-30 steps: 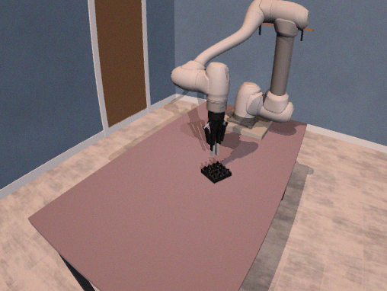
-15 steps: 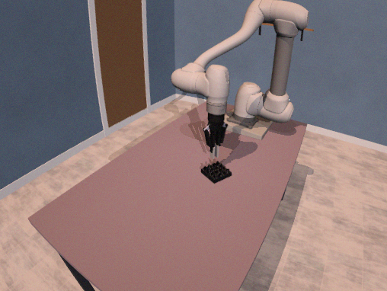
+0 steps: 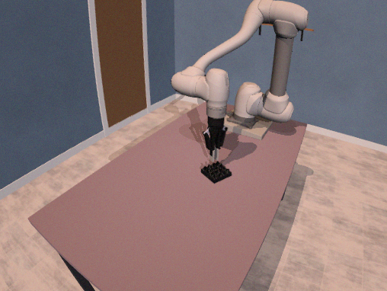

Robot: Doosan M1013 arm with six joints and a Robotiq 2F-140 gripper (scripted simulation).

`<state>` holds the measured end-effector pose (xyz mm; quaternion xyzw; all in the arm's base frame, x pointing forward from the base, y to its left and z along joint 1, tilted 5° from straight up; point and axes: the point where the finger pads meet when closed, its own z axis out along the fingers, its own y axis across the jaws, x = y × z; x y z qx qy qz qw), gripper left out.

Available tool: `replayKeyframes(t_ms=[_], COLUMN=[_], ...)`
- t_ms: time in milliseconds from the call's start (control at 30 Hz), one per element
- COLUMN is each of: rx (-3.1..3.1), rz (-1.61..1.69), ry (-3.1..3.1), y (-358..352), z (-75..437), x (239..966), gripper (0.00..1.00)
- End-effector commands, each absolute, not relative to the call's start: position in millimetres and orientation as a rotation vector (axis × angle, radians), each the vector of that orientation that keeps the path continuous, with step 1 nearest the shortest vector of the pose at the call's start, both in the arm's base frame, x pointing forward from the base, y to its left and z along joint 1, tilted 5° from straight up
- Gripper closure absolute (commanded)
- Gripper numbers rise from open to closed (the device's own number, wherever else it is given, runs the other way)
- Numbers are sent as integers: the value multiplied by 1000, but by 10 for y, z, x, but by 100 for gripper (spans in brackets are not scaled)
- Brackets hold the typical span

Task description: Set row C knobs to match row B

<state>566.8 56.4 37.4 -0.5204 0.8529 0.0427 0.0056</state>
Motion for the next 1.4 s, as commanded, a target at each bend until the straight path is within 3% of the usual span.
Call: replayKeyframes(t_ms=[0, 1367], rx=[-1629, -1629], rz=[134, 134], ry=[2670, 2670], y=[566, 574], z=[341, 226], x=[5667, 5663], gripper=[88, 88])
